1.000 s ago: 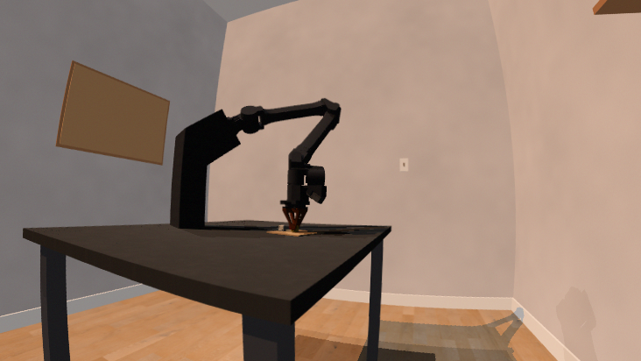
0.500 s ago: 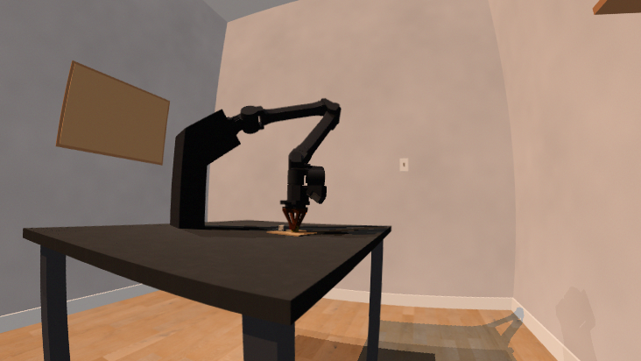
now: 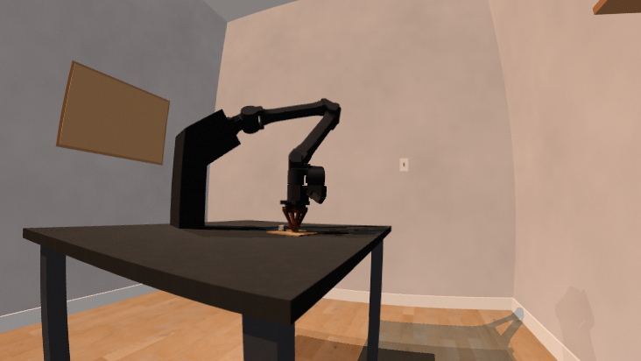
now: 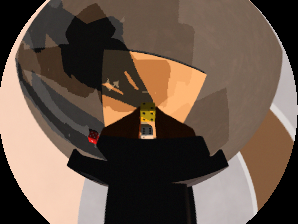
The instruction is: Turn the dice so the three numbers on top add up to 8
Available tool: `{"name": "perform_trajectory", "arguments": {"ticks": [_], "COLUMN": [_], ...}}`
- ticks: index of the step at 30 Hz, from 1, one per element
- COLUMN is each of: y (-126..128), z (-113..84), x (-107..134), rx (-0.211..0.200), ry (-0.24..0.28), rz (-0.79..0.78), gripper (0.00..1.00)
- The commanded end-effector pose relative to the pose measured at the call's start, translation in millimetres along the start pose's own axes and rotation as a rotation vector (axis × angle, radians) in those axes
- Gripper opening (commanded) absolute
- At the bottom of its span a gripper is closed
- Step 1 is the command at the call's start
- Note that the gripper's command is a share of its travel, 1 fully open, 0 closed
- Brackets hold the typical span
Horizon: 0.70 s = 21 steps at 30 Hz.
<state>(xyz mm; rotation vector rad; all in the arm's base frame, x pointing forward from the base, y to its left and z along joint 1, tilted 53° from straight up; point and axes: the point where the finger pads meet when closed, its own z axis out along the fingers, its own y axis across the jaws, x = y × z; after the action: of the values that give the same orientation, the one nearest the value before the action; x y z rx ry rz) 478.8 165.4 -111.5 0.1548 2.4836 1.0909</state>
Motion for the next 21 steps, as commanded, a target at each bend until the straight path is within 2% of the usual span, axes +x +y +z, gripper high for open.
{"name": "perform_trajectory", "arguments": {"ticks": [1,9,10,14,18,20,21], "y": [6.7,6.7,6.7,6.7,6.7,6.7,6.7], "z": [6.8,6.8,6.8,6.8,6.8,6.8,6.8], "x": [1.7,1.7,1.7,1.7,1.7,1.7,1.7], "rx": [-0.007,-0.007,-0.007,-0.007,-0.007,-0.007,-0.007], "ry": [0.005,0.005,0.005,0.005,0.005,0.005,0.005], "rz": [-0.011,-0.011,-0.011,-0.011,-0.011,-0.011,-0.011], "gripper": [0.15,0.15,0.19,0.19,0.26,0.26,0.30]}}
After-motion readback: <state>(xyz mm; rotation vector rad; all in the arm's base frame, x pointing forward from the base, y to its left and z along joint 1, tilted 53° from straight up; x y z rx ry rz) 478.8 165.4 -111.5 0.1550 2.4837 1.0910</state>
